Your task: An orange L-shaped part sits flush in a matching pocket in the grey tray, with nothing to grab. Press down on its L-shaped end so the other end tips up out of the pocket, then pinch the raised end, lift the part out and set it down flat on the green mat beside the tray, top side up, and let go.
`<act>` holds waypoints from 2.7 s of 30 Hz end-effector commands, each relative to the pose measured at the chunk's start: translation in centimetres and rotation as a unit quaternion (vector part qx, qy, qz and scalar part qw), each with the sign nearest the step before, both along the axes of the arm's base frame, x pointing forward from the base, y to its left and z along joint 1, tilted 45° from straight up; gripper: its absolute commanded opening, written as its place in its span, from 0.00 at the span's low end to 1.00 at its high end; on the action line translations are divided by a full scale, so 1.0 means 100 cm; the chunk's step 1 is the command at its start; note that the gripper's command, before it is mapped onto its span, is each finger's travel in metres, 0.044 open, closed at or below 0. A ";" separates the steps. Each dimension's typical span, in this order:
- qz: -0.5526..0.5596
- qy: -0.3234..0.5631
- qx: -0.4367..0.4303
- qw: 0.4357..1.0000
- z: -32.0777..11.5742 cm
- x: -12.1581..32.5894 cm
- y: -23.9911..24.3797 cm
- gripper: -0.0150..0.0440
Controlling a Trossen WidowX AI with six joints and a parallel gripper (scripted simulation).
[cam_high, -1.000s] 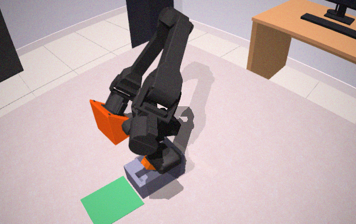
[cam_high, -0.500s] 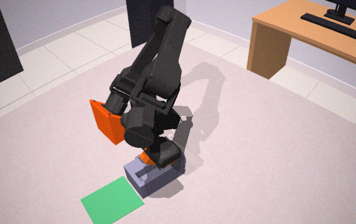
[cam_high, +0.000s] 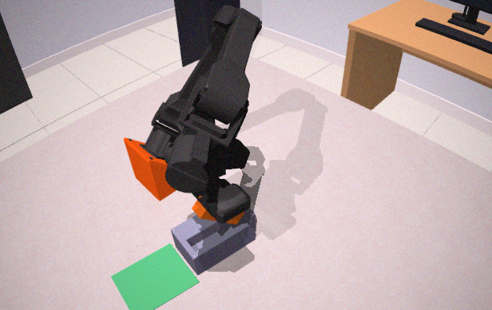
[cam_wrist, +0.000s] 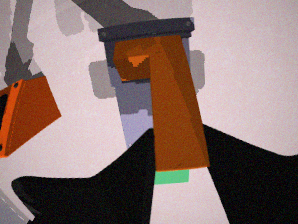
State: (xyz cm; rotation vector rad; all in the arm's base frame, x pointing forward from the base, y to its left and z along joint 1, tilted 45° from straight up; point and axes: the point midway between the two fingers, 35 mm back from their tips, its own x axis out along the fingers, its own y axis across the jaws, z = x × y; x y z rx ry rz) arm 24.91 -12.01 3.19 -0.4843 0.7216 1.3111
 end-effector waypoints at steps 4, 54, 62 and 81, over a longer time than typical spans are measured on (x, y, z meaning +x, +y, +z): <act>0.002 0.000 -0.002 1.000 0.009 -0.001 -0.009 0.25; 0.002 0.000 -0.007 1.000 -0.101 -0.050 -0.125 0.25; 0.002 0.000 -0.007 1.000 -0.107 -0.049 -0.119 0.25; 0.002 0.000 -0.007 1.000 -0.128 -0.047 -0.099 0.25</act>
